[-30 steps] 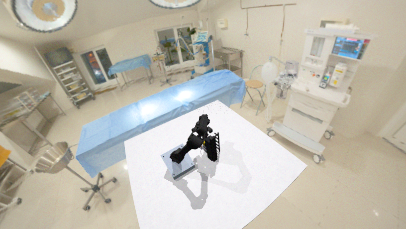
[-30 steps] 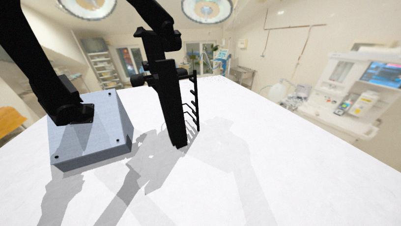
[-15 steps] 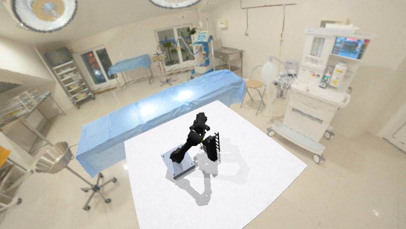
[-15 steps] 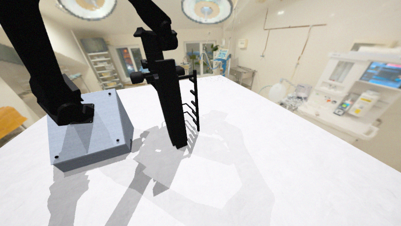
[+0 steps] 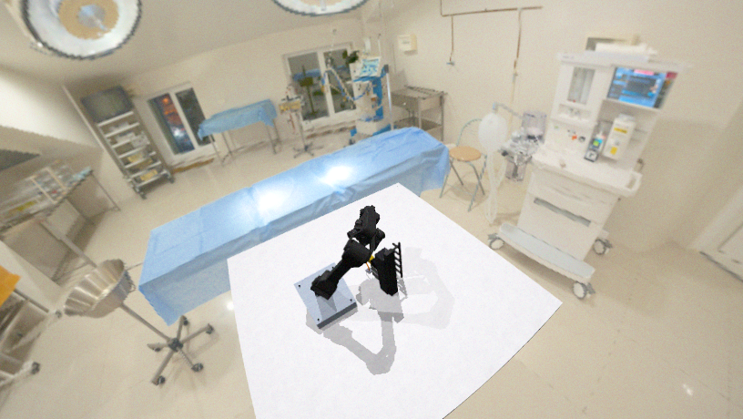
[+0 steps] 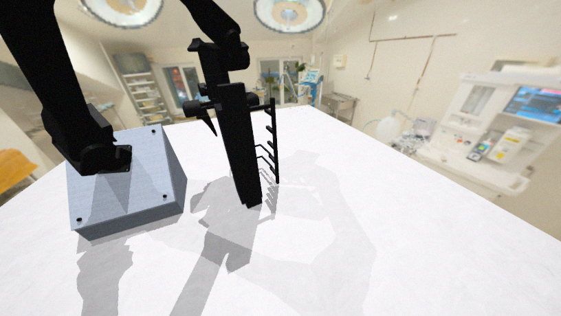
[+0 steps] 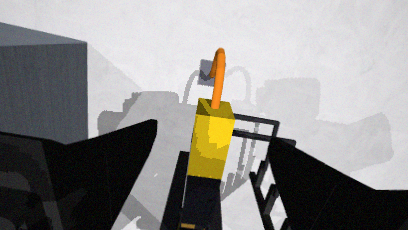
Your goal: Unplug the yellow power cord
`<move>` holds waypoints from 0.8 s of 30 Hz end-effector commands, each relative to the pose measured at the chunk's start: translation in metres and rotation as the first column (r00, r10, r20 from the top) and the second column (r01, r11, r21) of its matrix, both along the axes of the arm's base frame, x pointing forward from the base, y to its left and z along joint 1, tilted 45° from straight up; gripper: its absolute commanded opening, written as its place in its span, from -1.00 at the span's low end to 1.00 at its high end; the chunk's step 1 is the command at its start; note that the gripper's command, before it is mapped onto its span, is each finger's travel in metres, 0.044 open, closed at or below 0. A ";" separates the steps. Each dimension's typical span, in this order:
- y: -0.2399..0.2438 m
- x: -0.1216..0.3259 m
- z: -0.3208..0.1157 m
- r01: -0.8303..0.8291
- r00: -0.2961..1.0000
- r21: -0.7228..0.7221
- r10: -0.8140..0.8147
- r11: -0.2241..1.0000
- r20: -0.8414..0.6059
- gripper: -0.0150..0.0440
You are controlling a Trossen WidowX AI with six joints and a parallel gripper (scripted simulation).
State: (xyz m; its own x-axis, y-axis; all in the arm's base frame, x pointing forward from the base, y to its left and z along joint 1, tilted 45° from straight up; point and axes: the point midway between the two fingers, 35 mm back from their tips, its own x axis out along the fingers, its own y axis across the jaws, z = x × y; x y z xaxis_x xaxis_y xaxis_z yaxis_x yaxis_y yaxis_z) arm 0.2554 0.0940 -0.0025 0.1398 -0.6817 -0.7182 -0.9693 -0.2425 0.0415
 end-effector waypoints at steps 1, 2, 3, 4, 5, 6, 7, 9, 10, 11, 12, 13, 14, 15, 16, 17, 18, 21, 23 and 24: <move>0.023 -0.005 -0.014 -0.005 1.000 0.002 0.005 1.000 -0.002 1.00; 0.031 -0.007 -0.020 -0.004 1.000 0.002 0.004 1.000 -0.002 1.00; 0.039 -0.010 -0.026 -0.004 1.000 0.002 0.004 1.000 -0.002 1.00; 0.045 -0.013 -0.030 -0.004 1.000 0.002 0.004 1.000 -0.002 1.00; 0.046 -0.013 -0.031 -0.004 1.000 0.001 0.004 1.000 -0.002 1.00; 0.046 -0.013 -0.031 -0.004 1.000 0.001 0.004 1.000 -0.002 1.00; 0.046 -0.013 -0.031 -0.004 1.000 0.001 0.004 1.000 -0.002 1.00; 0.046 -0.013 -0.031 -0.004 1.000 0.001 0.004 1.000 -0.002 1.00; 0.046 -0.013 -0.031 -0.004 1.000 0.001 0.004 1.000 -0.002 1.00; 0.046 -0.013 -0.031 -0.004 1.000 0.001 0.004 1.000 -0.002 1.00; 0.046 -0.013 -0.031 -0.004 1.000 0.001 0.004 1.000 -0.002 1.00; 0.046 -0.013 -0.031 -0.004 1.000 0.001 0.004 1.000 -0.002 1.00; 0.046 -0.013 -0.031 -0.004 1.000 0.001 0.004 1.000 -0.002 1.00; 0.046 -0.013 -0.031 -0.004 1.000 0.001 0.004 1.000 -0.002 1.00; 0.046 -0.013 -0.031 -0.004 1.000 0.001 0.004 1.000 -0.002 1.00; 0.046 -0.013 -0.031 -0.004 1.000 0.001 0.004 1.000 -0.002 1.00; 0.046 -0.013 -0.031 -0.004 1.000 0.001 0.004 1.000 -0.002 1.00; 0.046 -0.013 -0.031 -0.004 1.000 0.001 0.004 1.000 -0.002 1.00; 0.046 -0.013 -0.031 -0.004 1.000 0.001 0.004 1.000 -0.002 1.00; 0.046 -0.013 -0.031 -0.004 1.000 0.001 0.004 1.000 -0.002 1.00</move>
State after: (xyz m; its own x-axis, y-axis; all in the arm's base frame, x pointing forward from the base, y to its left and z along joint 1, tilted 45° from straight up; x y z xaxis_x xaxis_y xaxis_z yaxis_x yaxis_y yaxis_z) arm 0.2427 0.1397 -0.0318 0.1477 -0.6794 -0.7187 -0.9672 -0.2510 0.0385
